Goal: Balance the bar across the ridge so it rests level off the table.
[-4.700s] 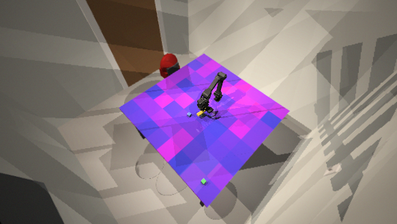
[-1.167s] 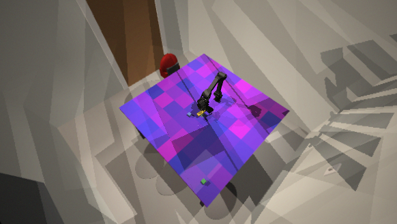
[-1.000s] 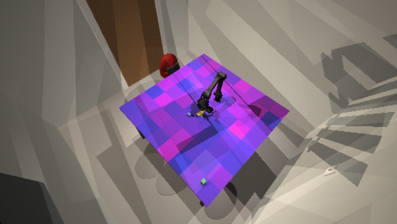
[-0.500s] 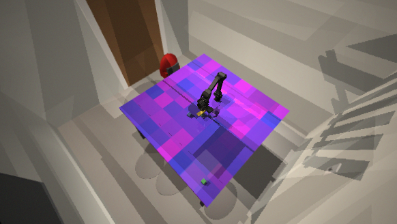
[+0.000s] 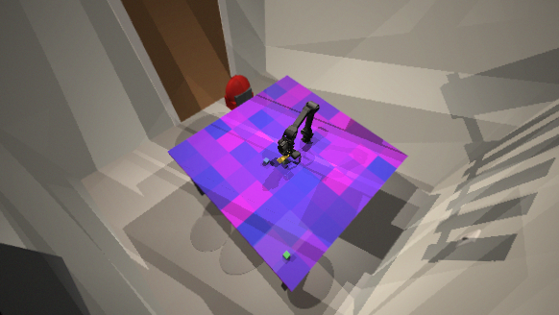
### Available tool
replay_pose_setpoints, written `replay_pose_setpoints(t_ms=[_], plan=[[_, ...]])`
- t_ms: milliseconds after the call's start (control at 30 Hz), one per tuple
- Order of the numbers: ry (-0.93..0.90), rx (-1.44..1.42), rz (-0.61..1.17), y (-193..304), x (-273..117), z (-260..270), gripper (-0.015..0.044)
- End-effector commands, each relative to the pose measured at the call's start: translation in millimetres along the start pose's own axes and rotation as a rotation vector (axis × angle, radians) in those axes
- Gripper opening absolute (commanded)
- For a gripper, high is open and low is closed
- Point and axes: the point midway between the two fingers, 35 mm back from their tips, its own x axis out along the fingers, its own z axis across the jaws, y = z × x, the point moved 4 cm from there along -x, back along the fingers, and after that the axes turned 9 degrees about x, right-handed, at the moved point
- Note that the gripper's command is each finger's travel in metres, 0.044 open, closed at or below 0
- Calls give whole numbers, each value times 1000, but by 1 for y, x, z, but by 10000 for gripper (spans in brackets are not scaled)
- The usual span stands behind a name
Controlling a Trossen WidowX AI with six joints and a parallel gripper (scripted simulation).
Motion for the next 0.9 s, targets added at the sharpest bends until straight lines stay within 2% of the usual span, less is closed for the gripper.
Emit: replay_pose_setpoints(t_ms=[0, 67, 267, 300, 867], plan=[[0, 0, 0, 0, 0, 0, 0], [0, 0, 0, 0, 0, 0, 0], [0, 0, 0, 0, 0, 0, 157], [0, 0, 0, 0, 0, 0, 167], [0, 0, 0, 0, 0, 0, 168]])
